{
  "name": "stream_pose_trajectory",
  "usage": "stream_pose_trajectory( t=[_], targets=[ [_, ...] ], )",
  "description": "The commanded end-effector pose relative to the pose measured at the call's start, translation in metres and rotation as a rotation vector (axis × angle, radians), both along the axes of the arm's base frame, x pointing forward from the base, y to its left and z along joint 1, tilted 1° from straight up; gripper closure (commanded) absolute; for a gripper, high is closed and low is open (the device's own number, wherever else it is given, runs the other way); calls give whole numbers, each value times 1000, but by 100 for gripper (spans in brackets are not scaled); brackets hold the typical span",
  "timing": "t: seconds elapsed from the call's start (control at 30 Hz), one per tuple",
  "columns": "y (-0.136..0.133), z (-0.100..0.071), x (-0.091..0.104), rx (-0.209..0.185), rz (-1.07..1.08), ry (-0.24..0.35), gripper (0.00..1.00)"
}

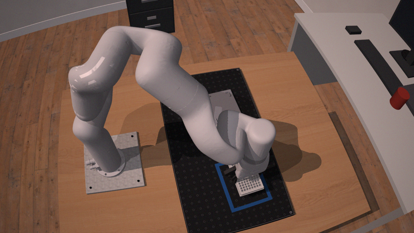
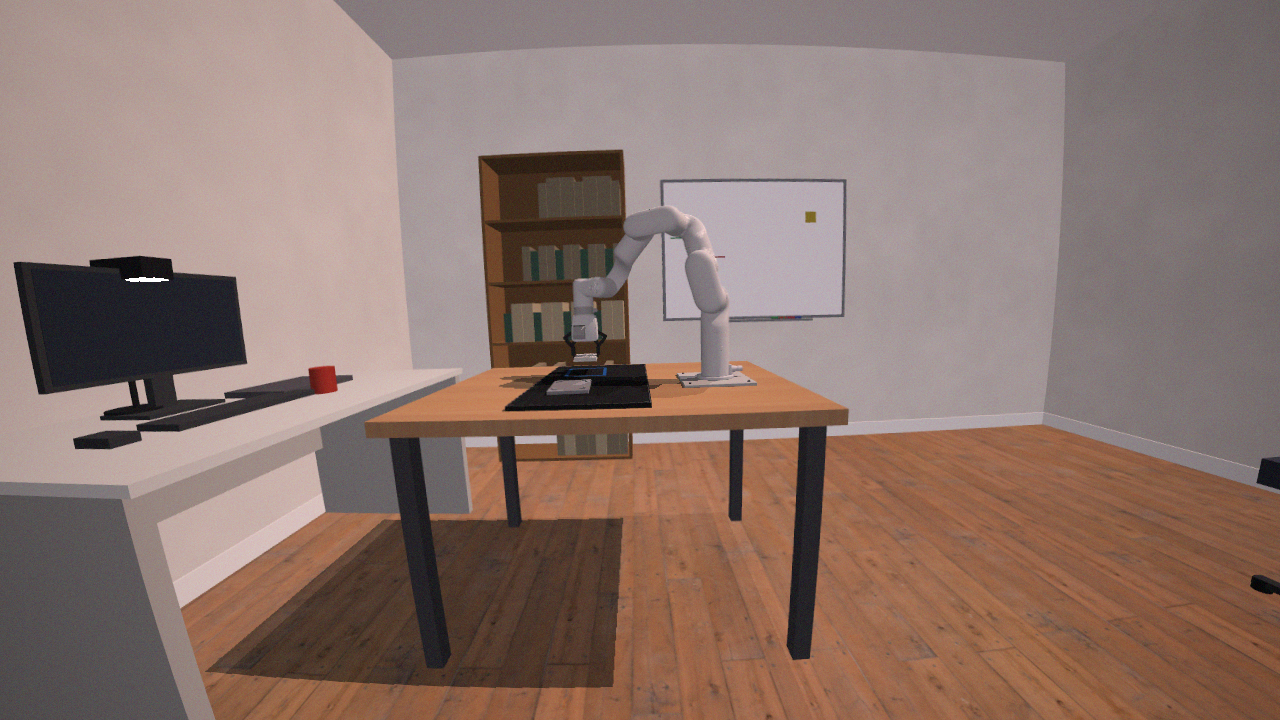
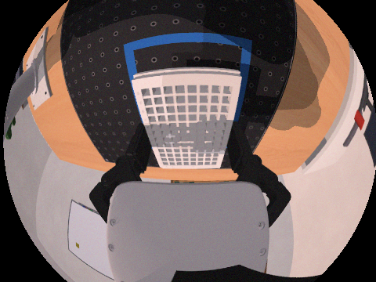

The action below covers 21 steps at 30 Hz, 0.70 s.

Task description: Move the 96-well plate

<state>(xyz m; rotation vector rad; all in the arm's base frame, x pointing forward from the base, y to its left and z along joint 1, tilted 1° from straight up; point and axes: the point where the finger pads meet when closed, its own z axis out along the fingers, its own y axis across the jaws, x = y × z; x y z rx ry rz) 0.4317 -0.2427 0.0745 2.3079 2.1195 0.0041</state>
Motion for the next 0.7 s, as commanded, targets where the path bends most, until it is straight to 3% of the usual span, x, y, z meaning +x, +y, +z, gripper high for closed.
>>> stream_pose_trajectory(
  t=[0.0, 0.67],
  targets=[
    [-1, -4, 1, -2, 0, -3, 100],
    [0, -34, 1, -2, 0, -3, 100]
  ],
)
